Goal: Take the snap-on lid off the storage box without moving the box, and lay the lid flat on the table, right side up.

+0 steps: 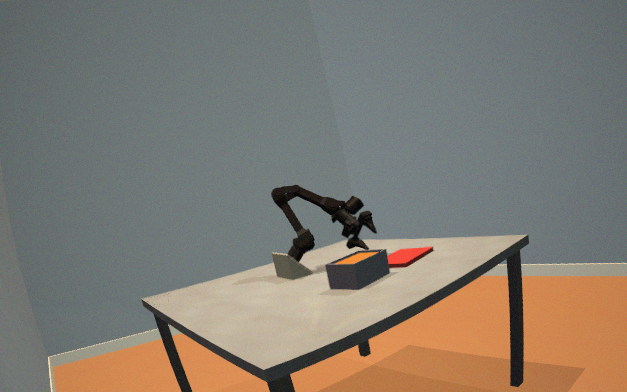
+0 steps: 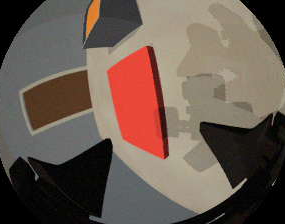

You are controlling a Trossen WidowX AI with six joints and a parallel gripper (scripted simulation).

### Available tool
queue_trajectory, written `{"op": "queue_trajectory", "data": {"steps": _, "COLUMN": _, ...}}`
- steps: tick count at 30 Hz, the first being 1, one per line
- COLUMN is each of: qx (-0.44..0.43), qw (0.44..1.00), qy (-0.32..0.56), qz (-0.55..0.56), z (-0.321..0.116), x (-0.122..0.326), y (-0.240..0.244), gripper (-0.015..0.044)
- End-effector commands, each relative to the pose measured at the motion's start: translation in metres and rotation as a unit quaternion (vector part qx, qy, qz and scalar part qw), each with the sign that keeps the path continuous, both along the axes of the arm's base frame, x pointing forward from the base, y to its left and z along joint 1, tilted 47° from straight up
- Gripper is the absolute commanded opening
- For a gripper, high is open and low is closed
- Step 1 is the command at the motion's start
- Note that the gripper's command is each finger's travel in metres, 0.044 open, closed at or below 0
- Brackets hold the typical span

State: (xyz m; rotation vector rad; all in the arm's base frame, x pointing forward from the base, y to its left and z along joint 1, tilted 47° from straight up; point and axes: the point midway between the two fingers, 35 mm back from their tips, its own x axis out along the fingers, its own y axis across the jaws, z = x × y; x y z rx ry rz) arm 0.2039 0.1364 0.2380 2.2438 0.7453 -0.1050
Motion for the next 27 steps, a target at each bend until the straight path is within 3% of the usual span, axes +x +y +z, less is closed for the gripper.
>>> {"op": "queue_trajectory", "data": {"steps": 1, "qx": 0.002, "qw": 1.0, "qy": -0.006, "qz": 0.001, "z": 0.009, "x": -0.004, "y": -0.005, "gripper": 0.044}}
{"op": "queue_trajectory", "data": {"steps": 27, "qx": 0.0, "qw": 1.0, "qy": -0.006, "qz": 0.001, "z": 0.029, "x": -0.023, "y": -0.035, "gripper": 0.044}}
